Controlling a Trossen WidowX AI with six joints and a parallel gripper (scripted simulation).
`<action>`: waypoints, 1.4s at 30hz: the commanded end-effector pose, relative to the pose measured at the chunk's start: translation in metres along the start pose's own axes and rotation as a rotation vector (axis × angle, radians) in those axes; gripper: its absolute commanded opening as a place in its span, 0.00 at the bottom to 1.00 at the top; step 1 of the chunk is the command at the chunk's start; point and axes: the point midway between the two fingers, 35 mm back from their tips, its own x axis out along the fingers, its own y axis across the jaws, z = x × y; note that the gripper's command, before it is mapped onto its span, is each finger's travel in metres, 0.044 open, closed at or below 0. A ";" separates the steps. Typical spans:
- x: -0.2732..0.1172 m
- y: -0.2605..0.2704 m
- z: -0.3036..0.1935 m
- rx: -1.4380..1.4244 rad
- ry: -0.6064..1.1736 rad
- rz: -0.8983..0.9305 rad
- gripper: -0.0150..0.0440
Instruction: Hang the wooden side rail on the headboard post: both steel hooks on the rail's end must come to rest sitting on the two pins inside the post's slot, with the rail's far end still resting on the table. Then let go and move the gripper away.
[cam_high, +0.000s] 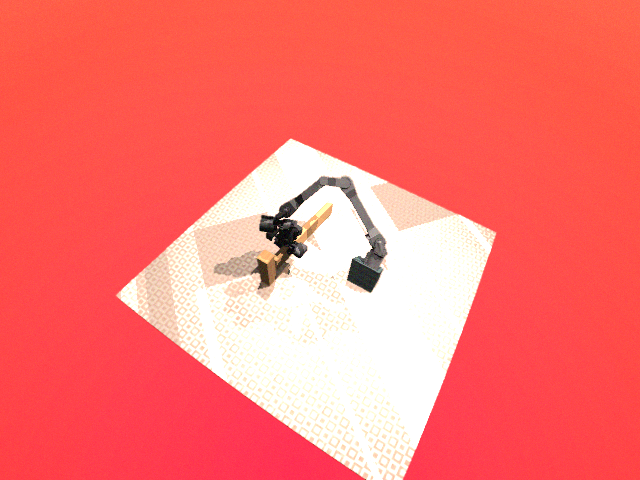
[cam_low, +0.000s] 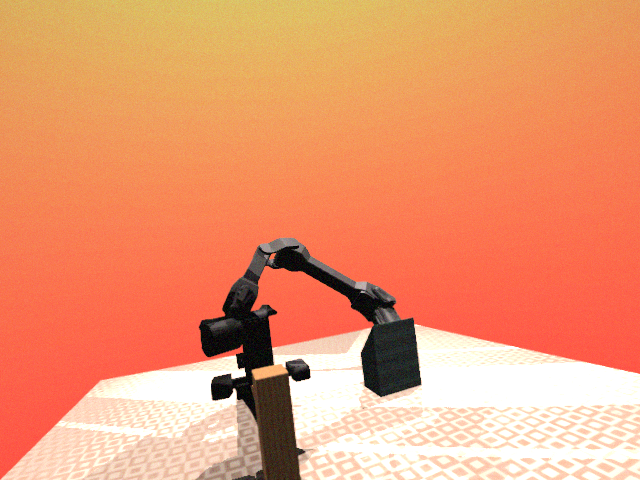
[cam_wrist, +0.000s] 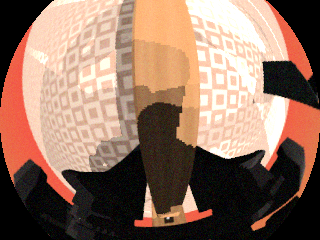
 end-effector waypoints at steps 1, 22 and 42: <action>-0.004 0.001 -0.004 -0.001 0.007 0.011 0.25; -0.006 0.002 -0.006 -0.001 0.007 0.011 0.25; -0.004 0.000 -0.008 -0.001 0.007 0.011 0.25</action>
